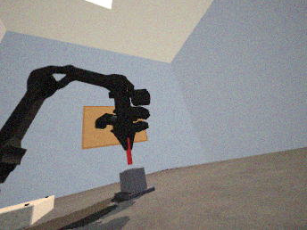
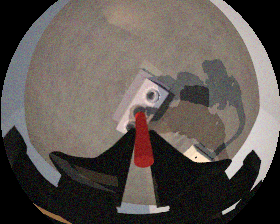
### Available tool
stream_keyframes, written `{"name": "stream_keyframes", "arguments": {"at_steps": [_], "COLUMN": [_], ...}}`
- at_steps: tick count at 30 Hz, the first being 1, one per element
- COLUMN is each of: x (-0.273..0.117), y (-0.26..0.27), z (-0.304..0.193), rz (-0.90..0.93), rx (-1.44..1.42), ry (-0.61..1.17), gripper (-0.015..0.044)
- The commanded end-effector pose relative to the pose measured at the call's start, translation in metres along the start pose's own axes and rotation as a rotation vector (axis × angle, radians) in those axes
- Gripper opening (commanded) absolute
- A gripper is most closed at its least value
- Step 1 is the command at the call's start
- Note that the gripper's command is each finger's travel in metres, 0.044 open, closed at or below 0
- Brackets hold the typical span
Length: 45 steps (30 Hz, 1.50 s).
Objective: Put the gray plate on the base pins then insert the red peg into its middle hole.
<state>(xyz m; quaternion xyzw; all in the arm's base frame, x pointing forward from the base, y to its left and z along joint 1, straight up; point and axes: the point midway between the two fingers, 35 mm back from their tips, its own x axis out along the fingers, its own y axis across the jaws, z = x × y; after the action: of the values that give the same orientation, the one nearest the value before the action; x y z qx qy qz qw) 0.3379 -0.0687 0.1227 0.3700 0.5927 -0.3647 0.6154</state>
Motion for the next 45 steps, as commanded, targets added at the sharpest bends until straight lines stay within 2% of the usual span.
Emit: {"name": "stream_keyframes", "arguments": {"at_steps": [1,18,45], "x": [0.000,0.018,0.017], "y": [0.000,0.000,0.000], "z": [0.000,-0.001,0.002], "rz": [0.000,-0.001,-0.002], "rx": [0.000,-0.003,-0.001], "ry": [0.000,0.003,0.001], "gripper": [0.0000,0.0000,0.0000]}}
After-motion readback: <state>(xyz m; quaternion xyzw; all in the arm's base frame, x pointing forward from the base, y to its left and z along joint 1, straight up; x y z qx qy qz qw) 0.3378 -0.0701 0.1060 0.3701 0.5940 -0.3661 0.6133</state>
